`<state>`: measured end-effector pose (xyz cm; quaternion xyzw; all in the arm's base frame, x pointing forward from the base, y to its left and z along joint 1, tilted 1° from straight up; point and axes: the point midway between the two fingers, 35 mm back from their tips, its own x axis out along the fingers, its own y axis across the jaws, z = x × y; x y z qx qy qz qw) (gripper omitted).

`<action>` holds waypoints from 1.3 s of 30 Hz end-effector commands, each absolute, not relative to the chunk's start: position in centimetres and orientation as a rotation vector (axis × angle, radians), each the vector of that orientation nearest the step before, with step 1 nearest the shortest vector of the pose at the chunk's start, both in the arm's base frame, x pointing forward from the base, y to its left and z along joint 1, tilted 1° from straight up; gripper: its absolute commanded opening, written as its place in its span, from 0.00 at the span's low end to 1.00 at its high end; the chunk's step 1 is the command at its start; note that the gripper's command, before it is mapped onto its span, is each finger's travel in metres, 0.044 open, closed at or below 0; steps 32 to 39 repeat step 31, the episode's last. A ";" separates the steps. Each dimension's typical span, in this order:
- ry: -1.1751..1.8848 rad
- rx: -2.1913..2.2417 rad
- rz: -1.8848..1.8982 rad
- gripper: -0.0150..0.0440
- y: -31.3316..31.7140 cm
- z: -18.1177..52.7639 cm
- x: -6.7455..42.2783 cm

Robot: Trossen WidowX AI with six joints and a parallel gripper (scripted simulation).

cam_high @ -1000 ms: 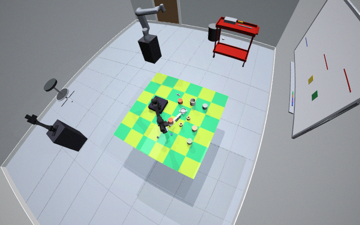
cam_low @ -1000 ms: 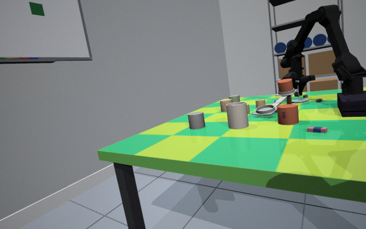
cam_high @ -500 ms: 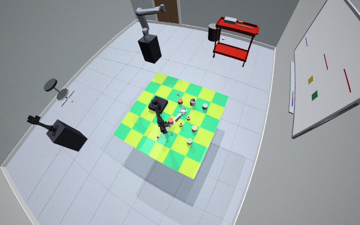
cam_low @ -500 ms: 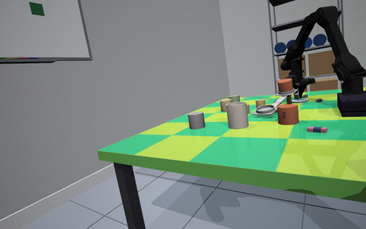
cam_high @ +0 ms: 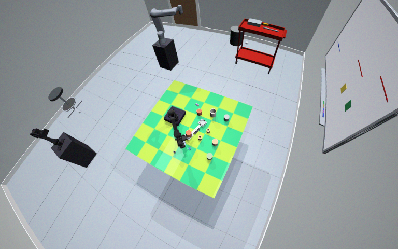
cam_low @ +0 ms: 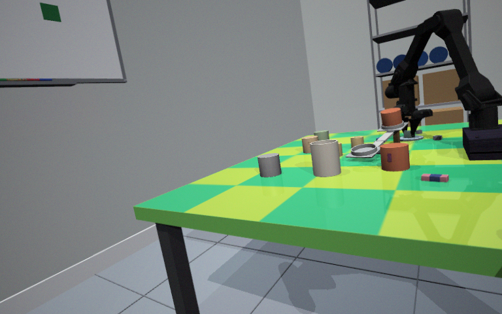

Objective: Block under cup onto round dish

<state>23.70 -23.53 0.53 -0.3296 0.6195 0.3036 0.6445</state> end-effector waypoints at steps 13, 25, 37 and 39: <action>1.421 -0.766 0.685 1.00 -23.9 4.2 23.6; 1.417 -0.757 0.686 1.00 -23.3 9.9 23.1; 1.417 -0.759 0.684 1.00 -23.2 10.6 23.0; 1.417 -0.759 0.684 1.00 -23.2 10.6 23.0</action>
